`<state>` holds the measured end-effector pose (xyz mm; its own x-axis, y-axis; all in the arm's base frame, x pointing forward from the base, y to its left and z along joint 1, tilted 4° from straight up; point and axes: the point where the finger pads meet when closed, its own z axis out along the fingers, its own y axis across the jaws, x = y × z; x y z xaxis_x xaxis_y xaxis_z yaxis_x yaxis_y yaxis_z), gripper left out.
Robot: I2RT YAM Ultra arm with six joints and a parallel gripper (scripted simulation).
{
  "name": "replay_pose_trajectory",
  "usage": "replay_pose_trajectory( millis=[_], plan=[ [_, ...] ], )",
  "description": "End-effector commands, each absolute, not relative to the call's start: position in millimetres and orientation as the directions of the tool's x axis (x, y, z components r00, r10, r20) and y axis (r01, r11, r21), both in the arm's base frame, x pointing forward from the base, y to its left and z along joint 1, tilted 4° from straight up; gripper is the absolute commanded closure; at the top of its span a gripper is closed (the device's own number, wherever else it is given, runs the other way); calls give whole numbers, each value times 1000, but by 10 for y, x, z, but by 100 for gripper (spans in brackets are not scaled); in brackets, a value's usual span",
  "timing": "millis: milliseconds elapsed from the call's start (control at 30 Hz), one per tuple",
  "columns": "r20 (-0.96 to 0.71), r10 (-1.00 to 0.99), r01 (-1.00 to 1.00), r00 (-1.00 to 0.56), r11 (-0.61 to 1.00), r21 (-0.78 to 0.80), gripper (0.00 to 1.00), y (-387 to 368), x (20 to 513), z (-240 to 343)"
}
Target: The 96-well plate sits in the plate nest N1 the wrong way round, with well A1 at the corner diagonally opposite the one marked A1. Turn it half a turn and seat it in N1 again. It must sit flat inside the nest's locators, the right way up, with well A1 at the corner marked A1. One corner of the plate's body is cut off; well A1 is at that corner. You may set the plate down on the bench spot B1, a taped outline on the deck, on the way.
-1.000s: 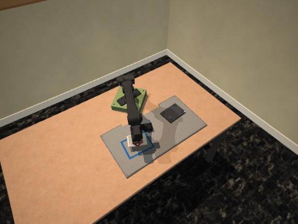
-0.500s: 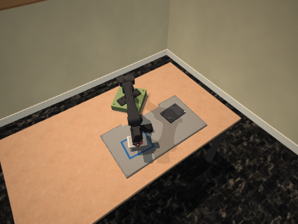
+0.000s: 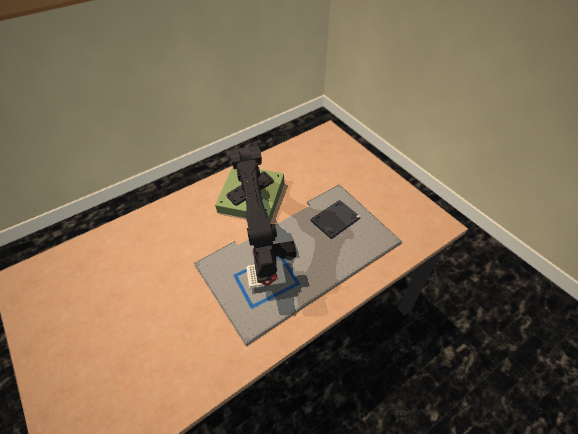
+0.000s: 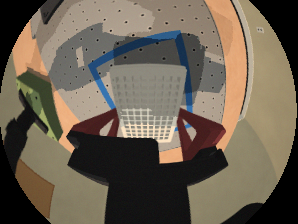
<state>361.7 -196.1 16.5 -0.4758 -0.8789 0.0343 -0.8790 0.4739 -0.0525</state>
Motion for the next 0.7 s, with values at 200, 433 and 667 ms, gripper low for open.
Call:
replay_pose_trajectory(
  millis=[200,433,667],
  plan=[
    [28,-879,-878,-476,473,-72,100,-1973,3658,175],
    [28,-879,-878,-476,473,-72,100,-1975,3660,128],
    [28,-879,-878,-476,473,-72,100,-1977,3662,95]
  ],
)
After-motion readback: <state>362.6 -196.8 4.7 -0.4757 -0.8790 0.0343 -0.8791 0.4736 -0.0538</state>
